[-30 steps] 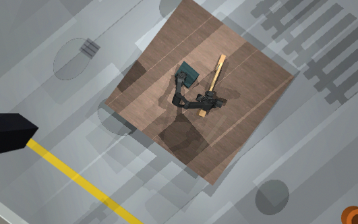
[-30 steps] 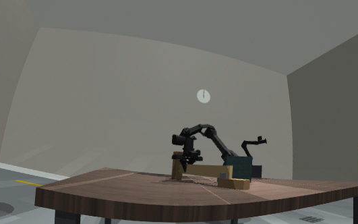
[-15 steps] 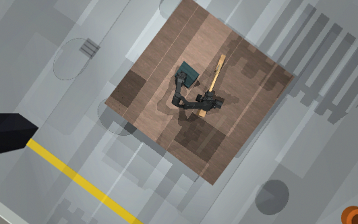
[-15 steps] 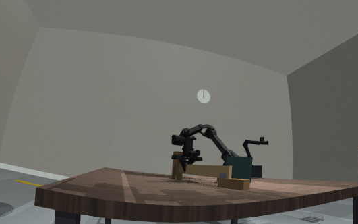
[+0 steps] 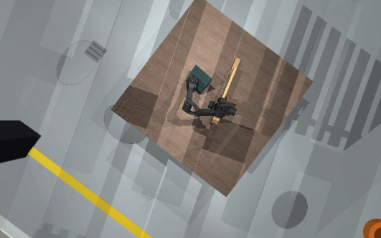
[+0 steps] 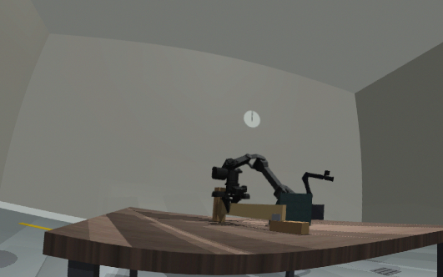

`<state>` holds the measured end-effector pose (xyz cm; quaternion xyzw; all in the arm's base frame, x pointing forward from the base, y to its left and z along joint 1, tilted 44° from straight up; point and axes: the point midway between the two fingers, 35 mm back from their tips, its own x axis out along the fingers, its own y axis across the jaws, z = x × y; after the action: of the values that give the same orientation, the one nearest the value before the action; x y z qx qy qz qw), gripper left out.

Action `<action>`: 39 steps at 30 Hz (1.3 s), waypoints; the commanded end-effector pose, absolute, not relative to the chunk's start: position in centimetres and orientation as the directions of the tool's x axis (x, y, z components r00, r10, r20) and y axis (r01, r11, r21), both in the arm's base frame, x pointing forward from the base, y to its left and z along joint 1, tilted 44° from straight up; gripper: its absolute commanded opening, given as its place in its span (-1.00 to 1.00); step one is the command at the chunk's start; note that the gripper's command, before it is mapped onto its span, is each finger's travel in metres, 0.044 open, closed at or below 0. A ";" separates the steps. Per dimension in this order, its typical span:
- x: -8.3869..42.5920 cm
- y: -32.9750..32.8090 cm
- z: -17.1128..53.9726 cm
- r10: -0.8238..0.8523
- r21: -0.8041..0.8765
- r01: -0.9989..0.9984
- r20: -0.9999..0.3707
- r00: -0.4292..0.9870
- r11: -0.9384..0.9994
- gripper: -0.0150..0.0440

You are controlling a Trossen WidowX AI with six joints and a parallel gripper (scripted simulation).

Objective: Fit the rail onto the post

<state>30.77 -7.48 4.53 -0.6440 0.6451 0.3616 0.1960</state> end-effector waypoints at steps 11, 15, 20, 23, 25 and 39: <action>31.0 -7.7 5.0 -0.690 0.212 -0.973 -0.719 -0.088 -0.096 -0.49; 31.1 -7.8 5.1 -0.690 0.212 -0.973 -0.719 -0.088 -0.096 -0.49; 31.1 -8.0 5.2 -0.690 0.212 -0.973 -0.719 -0.088 -0.096 -0.49; 31.1 -8.0 5.3 -0.690 0.212 -0.973 -0.719 -0.088 -0.096 -0.49; 31.1 -8.1 5.3 -0.690 0.212 -0.973 -0.719 -0.088 -0.096 -0.49; 31.2 -8.4 5.6 -0.690 0.212 -0.973 -0.719 -0.088 -0.096 -0.49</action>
<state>31.03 -8.36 5.36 -0.6441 0.6450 0.3616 0.1958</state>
